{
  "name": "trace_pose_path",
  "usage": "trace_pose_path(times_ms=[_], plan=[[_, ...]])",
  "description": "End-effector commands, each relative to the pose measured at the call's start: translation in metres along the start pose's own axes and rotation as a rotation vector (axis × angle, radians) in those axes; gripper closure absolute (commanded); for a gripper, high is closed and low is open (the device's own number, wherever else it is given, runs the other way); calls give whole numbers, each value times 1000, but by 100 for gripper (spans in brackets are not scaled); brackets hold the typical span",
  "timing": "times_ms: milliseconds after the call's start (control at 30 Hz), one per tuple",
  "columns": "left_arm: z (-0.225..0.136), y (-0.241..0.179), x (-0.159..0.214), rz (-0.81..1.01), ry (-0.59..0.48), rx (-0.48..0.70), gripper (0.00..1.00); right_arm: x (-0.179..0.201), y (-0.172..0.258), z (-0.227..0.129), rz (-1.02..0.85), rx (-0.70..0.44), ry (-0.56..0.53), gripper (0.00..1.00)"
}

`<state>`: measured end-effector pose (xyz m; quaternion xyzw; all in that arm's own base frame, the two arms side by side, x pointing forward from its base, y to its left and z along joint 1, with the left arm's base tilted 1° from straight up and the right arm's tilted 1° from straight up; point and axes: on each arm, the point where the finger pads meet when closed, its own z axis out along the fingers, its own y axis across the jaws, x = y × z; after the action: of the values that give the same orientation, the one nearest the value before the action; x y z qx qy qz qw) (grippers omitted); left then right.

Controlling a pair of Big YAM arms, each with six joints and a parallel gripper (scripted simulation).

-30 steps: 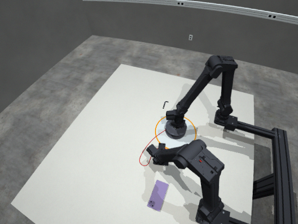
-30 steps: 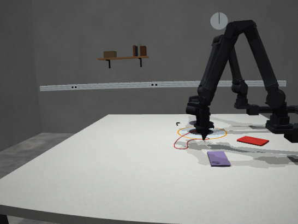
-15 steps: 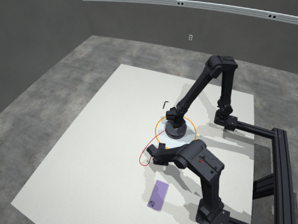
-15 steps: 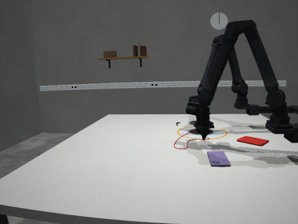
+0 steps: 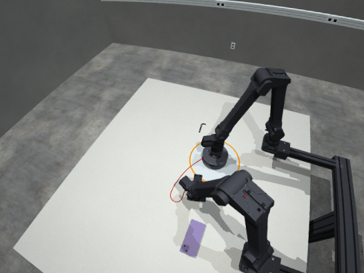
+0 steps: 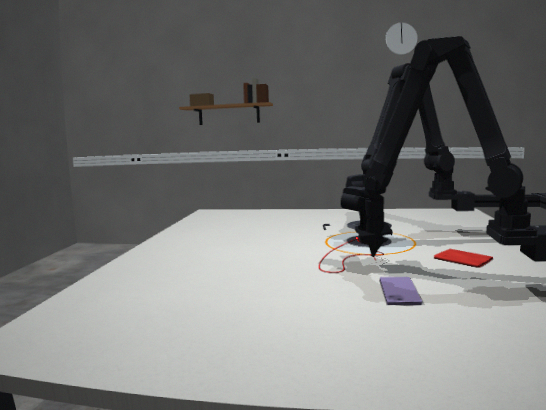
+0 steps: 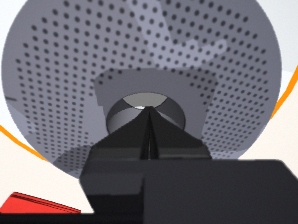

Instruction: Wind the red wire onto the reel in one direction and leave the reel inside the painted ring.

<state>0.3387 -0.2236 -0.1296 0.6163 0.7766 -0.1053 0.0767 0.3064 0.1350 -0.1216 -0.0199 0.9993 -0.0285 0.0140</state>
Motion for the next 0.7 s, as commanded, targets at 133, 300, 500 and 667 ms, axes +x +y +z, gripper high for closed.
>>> trace_pose_path(times_ms=[133,300,500,667], plan=[[-1,6,-9,22,-8,-12,100,-20,12,-15,-572,-34,5,100],[-1,5,-9,25,-6,-12,100,-20,12,-15,-635,-39,4,90],[0,5,-8,27,-15,-9,100,-20,12,-15,-635,-39,4,69],[0,4,-7,32,-26,-5,100,-20,12,-15,-635,-39,4,51]])
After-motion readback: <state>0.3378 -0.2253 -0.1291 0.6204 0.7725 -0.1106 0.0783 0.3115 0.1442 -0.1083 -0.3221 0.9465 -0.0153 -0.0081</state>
